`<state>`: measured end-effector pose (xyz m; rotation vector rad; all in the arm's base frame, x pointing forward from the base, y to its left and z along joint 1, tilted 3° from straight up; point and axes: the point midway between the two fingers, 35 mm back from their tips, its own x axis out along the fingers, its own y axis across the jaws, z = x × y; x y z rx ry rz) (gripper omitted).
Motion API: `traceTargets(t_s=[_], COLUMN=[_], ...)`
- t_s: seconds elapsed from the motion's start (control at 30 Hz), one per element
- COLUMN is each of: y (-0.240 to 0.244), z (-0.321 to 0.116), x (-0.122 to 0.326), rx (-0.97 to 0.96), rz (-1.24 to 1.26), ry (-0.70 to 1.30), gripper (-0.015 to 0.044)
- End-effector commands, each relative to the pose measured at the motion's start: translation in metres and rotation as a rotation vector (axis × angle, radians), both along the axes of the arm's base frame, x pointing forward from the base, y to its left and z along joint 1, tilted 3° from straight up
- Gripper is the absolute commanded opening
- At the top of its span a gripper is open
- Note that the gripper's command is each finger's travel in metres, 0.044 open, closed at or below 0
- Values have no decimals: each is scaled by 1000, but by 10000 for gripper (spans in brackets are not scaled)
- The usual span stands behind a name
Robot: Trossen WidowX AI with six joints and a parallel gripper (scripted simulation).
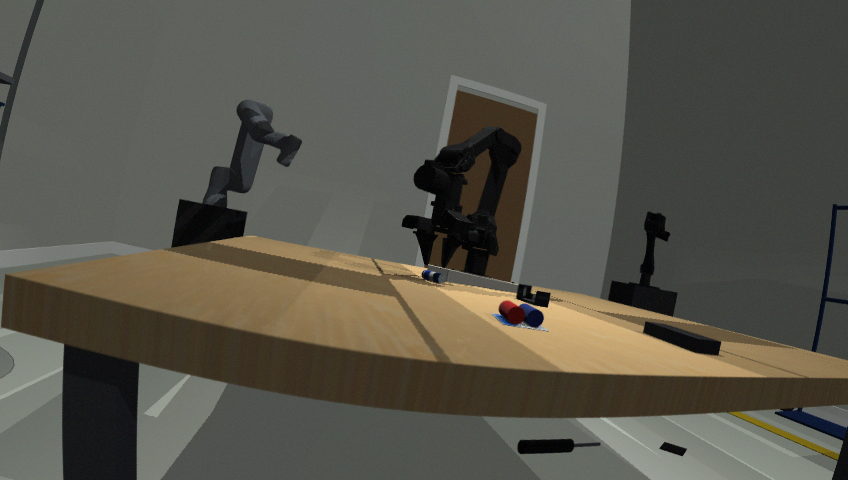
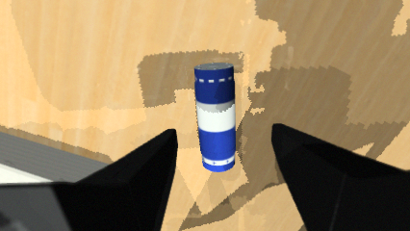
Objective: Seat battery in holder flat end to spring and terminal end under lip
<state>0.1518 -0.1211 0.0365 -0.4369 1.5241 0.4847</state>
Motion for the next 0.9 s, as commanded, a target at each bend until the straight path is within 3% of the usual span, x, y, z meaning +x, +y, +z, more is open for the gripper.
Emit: traceTargets(t_s=[0.0, 0.53, 0.7, 0.87], y=[1, 2, 2, 2], z=[-9, -32, -32, -32], x=[-1, -3, -3, -3], rx=[4, 5, 5, 5], rz=[6, 6, 6, 6], ry=[11, 11, 11, 11], gripper=[235, 235, 103, 72])
